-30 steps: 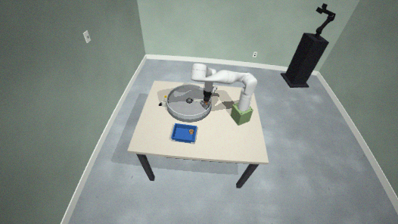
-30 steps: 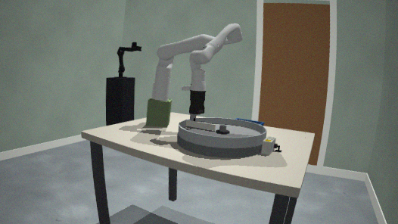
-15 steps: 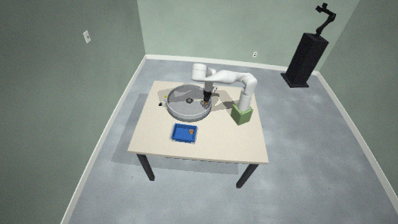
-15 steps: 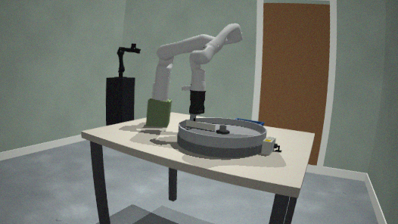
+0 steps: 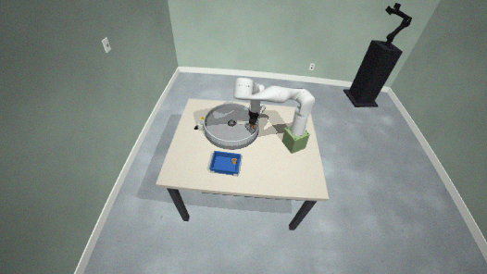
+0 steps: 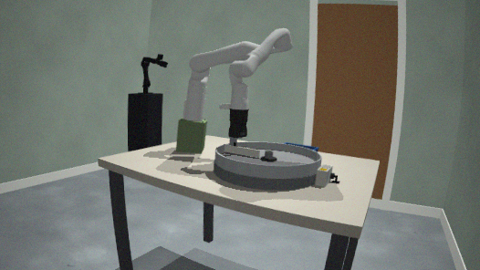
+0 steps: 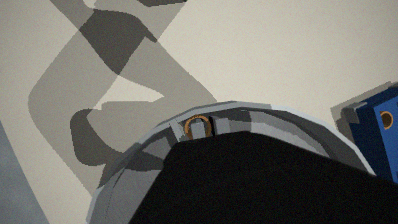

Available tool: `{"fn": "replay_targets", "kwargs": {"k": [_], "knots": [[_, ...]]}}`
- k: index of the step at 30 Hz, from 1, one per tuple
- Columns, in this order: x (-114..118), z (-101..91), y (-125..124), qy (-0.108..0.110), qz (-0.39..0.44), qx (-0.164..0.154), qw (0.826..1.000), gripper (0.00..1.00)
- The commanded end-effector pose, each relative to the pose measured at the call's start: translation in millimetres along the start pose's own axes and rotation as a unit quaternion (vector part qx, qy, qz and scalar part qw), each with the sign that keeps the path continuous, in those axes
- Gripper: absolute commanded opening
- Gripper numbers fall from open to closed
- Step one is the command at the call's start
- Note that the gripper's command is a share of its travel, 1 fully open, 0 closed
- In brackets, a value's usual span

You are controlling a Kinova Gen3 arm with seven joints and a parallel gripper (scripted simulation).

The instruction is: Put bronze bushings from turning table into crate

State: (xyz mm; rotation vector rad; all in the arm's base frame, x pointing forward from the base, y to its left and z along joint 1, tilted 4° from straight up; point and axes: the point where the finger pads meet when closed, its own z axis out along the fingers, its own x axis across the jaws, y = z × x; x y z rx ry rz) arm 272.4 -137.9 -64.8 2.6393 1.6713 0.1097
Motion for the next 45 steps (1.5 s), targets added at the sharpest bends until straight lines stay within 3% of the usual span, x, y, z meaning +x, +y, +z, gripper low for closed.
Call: {"fn": "replay_targets", "kwargs": {"k": [1, 45], "knots": [[0.2, -0.4, 0.6, 0.000, 0.000, -0.001, 1.000, 0.00], [-0.1, -22.8, 0.0, 0.000, 0.000, 0.000, 1.000, 0.00]]}}
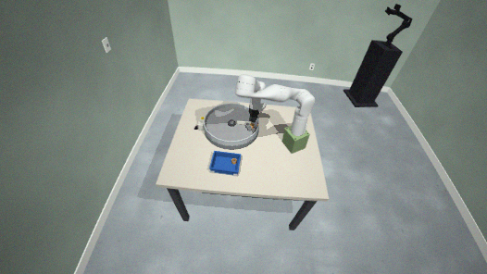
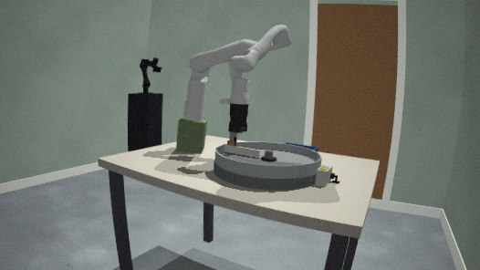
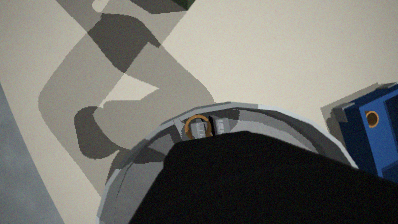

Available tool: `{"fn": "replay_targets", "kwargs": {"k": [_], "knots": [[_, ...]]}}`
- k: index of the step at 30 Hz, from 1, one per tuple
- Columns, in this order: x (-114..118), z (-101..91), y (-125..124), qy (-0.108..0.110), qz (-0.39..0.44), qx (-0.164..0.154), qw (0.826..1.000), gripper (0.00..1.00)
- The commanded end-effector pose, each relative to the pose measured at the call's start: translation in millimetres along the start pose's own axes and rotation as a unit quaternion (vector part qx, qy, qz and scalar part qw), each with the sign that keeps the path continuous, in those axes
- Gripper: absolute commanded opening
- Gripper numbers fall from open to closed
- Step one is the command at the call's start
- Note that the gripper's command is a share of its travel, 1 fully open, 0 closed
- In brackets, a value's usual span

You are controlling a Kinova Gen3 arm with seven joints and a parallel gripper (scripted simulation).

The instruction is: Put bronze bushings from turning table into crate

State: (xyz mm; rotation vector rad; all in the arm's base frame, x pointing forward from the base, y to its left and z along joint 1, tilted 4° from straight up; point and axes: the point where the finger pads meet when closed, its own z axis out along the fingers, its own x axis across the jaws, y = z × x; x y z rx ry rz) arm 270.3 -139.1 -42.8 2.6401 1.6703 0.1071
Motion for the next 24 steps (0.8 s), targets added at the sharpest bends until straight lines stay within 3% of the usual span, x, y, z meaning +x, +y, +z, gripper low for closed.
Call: {"fn": "replay_targets", "kwargs": {"k": [1, 24], "knots": [[0.8, -0.7, 0.3, 0.001, 0.000, -0.001, 1.000, 0.00], [0.7, -8.2, 0.2, 0.001, 0.000, -0.001, 1.000, 0.00]]}}
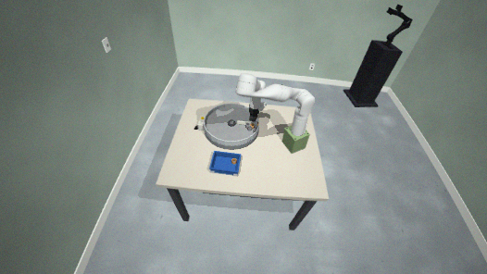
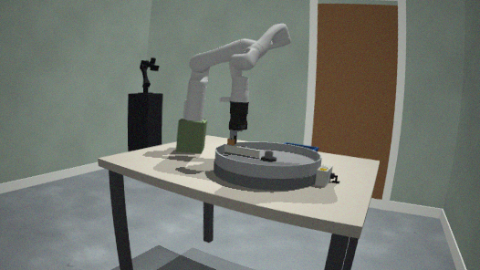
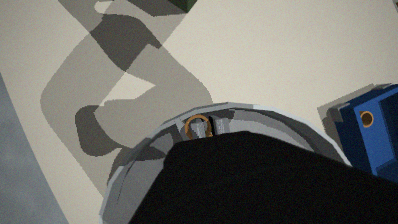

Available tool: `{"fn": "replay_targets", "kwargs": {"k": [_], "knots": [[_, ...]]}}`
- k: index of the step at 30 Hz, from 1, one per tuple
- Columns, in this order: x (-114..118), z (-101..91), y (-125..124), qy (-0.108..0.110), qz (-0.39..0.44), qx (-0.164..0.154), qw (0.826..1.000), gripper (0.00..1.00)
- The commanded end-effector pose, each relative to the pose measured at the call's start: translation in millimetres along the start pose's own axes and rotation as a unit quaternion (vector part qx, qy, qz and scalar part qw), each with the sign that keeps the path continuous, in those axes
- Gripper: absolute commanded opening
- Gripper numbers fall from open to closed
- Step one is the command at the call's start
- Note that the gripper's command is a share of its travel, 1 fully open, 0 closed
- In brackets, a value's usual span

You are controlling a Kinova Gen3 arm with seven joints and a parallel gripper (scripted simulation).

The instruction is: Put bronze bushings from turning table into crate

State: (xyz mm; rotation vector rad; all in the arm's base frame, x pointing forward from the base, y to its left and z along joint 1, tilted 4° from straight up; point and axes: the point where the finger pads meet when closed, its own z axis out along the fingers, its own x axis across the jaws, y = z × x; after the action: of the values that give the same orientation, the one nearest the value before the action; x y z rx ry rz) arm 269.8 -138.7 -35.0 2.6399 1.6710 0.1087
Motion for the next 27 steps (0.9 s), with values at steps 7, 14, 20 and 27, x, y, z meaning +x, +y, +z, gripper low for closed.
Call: {"fn": "replay_targets", "kwargs": {"k": [7, 14, 20, 27], "knots": [[0.0, -7.9, 0.4, 0.000, 0.000, -0.001, 1.000, 0.00], [0.0, -7.9, 0.4, 0.000, 0.000, -0.001, 1.000, 0.00], [0.0, -10.8, 0.3, 0.000, 0.000, -0.001, 1.000, 0.00], [0.0, -15.3, 0.3, 0.000, 0.000, -0.001, 1.000, 0.00]]}}
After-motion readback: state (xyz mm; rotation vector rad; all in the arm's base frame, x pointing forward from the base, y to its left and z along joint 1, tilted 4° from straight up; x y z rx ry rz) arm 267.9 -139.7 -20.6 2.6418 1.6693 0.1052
